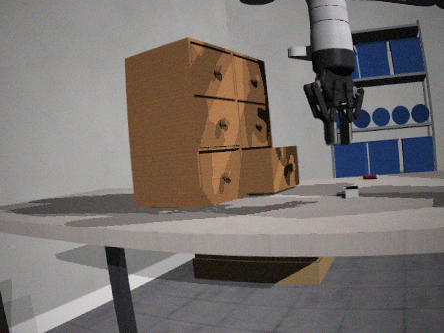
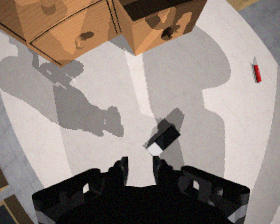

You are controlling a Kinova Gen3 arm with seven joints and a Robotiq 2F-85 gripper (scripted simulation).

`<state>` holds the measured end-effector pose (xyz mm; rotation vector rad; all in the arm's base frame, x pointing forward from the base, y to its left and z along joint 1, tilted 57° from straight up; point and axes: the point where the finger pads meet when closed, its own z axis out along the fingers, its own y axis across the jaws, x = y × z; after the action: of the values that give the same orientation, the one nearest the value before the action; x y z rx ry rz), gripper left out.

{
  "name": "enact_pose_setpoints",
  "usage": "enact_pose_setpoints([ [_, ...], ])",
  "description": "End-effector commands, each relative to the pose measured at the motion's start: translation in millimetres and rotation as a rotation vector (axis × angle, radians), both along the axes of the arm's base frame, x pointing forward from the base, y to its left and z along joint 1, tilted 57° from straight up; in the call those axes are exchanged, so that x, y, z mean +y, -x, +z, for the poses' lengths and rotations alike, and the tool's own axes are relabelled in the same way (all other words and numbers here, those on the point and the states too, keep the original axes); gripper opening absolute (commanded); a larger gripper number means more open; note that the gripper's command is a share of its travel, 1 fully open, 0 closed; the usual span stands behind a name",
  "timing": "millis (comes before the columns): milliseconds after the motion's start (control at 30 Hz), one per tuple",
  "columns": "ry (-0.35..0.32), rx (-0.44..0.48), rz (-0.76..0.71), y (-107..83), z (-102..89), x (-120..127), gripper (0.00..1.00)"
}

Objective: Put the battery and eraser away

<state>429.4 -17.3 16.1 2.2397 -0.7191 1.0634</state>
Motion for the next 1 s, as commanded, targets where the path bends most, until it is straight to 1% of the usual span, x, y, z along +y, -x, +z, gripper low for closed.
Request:
enact_pose_setpoints([
  [0, -0.023, -0.03, -0.026, 0.3, 1.2, -3, 0.33],
  [433, -0.175, -0.226, -0.199, 3.1, 4.6, -18, 0.33],
  [500, -0.175, -0.226, -0.199, 3.1, 4.6, -18, 0.33],
  [967, -0.296, -0.386, -0.342, 6.3, 7.6, -30, 0.33],
])
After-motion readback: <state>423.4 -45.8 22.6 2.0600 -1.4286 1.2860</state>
